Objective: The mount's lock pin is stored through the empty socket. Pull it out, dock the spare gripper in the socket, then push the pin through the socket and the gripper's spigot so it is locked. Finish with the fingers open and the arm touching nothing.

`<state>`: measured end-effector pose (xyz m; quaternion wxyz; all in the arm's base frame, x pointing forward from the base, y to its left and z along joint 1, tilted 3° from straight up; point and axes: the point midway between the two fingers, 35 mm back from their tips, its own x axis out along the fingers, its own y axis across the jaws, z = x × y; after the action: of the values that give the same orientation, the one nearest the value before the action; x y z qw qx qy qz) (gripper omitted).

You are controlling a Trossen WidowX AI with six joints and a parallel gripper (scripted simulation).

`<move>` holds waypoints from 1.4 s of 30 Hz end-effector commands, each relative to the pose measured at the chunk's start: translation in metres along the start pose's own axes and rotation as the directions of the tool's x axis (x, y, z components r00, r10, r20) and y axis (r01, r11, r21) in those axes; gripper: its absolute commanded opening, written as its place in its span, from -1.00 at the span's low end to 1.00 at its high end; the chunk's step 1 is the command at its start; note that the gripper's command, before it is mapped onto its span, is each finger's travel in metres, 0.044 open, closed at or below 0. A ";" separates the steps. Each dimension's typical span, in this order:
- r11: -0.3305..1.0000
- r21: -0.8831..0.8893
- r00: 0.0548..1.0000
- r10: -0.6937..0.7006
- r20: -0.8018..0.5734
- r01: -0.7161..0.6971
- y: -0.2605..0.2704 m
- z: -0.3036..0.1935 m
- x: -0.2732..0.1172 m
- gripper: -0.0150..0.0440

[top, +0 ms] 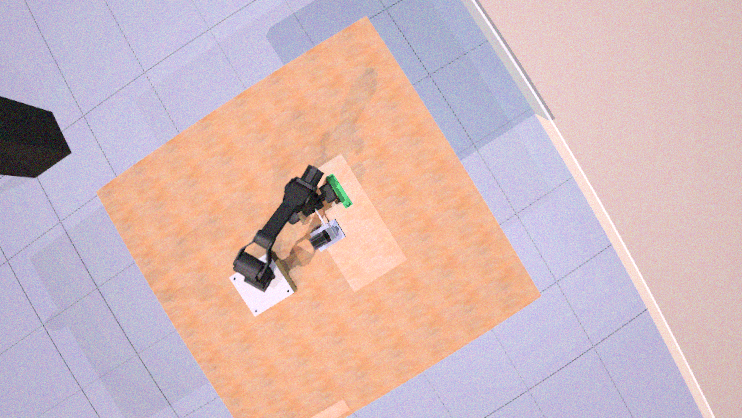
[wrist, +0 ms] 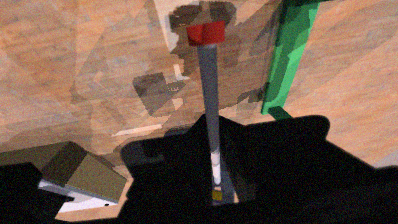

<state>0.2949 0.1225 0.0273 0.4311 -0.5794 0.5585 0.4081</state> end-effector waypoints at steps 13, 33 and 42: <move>1.000 -0.005 1.000 -0.004 -0.001 0.004 0.000 -0.010 0.003 -0.49; 1.000 -0.004 1.000 -0.006 -0.001 0.006 0.000 -0.021 0.006 -0.49; 1.000 -0.004 1.000 -0.008 0.000 0.008 0.000 -0.026 0.008 -0.49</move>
<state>0.2950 0.0987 0.0279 0.4347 -0.5797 0.5560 0.4074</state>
